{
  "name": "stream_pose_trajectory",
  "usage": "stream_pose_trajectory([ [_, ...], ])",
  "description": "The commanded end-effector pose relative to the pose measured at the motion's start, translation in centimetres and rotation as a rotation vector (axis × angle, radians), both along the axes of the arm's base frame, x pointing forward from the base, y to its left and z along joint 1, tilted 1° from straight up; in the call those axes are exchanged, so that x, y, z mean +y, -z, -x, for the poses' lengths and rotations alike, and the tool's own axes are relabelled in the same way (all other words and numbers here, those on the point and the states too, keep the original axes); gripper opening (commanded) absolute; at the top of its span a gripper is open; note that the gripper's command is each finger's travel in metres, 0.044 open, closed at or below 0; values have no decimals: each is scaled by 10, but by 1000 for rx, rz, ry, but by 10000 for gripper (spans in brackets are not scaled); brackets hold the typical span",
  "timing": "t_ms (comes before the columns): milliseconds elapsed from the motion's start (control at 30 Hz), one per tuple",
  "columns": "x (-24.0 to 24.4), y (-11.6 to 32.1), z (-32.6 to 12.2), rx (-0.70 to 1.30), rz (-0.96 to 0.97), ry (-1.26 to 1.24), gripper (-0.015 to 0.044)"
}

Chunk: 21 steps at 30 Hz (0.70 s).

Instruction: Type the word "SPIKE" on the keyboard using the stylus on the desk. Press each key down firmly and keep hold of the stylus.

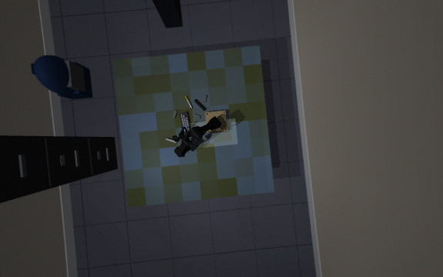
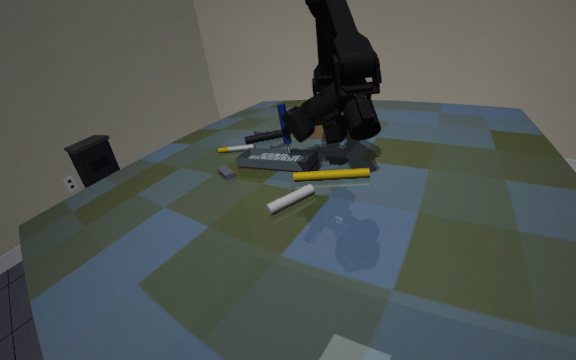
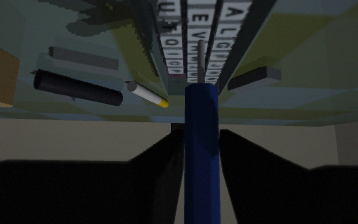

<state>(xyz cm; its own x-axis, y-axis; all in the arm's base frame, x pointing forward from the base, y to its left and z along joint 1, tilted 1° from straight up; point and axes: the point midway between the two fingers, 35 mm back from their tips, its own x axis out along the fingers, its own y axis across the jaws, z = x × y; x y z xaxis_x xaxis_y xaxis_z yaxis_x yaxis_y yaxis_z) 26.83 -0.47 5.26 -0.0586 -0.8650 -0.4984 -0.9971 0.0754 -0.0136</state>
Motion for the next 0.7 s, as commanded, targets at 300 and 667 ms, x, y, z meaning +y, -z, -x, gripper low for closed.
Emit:
stream_pose_trajectory([
  [300,0,7,0,-4,-2,4,81],
  [667,0,13,0,-4,-2,4,81],
])
